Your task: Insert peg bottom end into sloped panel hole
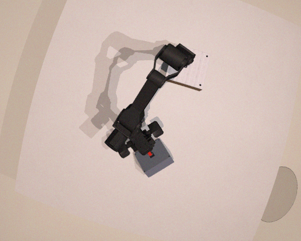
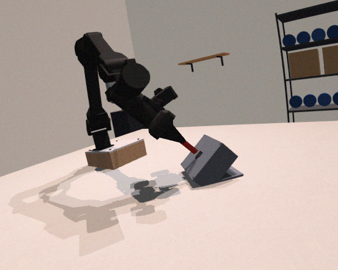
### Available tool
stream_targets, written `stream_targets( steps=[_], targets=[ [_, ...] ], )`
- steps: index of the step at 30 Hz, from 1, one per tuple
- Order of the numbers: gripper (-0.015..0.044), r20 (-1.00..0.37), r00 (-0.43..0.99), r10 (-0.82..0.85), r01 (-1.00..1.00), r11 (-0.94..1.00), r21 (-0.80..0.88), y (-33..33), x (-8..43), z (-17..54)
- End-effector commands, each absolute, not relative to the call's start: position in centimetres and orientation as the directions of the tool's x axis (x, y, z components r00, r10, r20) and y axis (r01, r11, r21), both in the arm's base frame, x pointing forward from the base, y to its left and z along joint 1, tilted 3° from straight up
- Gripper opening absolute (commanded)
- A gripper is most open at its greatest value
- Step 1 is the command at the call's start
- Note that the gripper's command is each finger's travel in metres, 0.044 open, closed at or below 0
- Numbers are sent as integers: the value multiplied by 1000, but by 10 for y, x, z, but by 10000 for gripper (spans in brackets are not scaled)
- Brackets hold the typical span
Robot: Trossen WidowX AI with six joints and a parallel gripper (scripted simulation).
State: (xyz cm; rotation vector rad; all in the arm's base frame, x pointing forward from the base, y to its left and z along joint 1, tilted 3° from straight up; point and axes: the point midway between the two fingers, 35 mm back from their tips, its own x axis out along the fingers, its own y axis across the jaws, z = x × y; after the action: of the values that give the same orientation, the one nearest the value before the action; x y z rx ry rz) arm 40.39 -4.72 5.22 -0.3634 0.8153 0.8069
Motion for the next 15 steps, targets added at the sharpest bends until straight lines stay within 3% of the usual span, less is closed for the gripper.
stream_targets(
  steps=[1, 15],
  targets=[
    [0, -761, 415, 498, -757, 654, 16, -44, 405, 47],
    [0, -762, 418, 495, -757, 653, 9, -46, 405, 51]
  ],
)
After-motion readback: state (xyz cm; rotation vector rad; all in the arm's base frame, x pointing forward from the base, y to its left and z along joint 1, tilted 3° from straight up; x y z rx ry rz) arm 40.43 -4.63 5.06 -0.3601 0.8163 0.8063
